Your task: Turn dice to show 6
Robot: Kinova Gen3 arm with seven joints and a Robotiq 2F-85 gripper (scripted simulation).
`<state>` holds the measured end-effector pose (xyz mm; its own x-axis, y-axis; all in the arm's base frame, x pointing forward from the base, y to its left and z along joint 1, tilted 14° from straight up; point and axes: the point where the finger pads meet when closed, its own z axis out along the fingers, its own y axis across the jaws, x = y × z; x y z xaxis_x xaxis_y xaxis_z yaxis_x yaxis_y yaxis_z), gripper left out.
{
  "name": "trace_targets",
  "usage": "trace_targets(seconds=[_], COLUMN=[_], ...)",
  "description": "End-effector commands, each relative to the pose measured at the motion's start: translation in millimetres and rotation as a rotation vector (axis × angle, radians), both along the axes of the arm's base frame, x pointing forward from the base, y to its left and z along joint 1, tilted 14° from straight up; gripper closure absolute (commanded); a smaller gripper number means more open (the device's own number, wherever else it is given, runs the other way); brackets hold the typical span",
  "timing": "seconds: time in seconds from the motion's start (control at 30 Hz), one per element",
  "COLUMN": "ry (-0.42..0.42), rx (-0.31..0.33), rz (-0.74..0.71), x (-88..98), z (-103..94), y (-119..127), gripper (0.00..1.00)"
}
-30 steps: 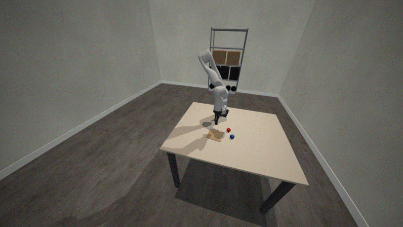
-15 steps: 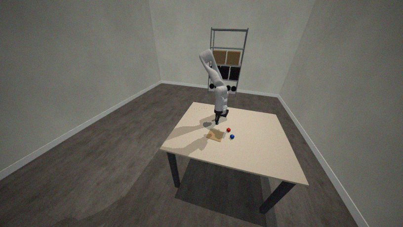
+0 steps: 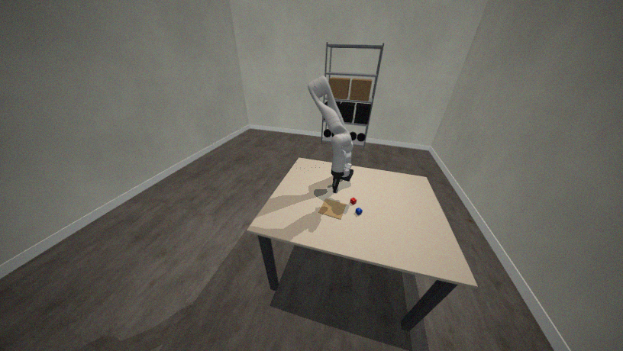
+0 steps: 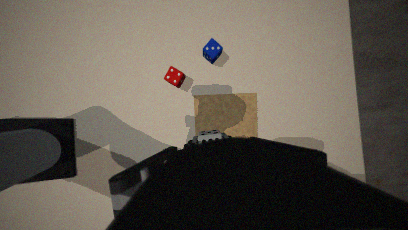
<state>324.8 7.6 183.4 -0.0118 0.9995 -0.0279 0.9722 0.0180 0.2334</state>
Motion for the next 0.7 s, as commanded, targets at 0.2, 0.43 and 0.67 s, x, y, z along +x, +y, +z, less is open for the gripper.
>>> trace_targets(seconds=[0.2, 0.43, 0.67], ry=[-0.002, -0.002, -0.002], rx=[-0.001, -0.001, -0.001], rz=[0.005, 0.005, 0.005], x=[2.0, 5.7, 9.3], z=[-9.0, -24.2, -38.7], y=[2.0, 2.0, 2.0], gripper=[0.74, 0.74, 0.74])
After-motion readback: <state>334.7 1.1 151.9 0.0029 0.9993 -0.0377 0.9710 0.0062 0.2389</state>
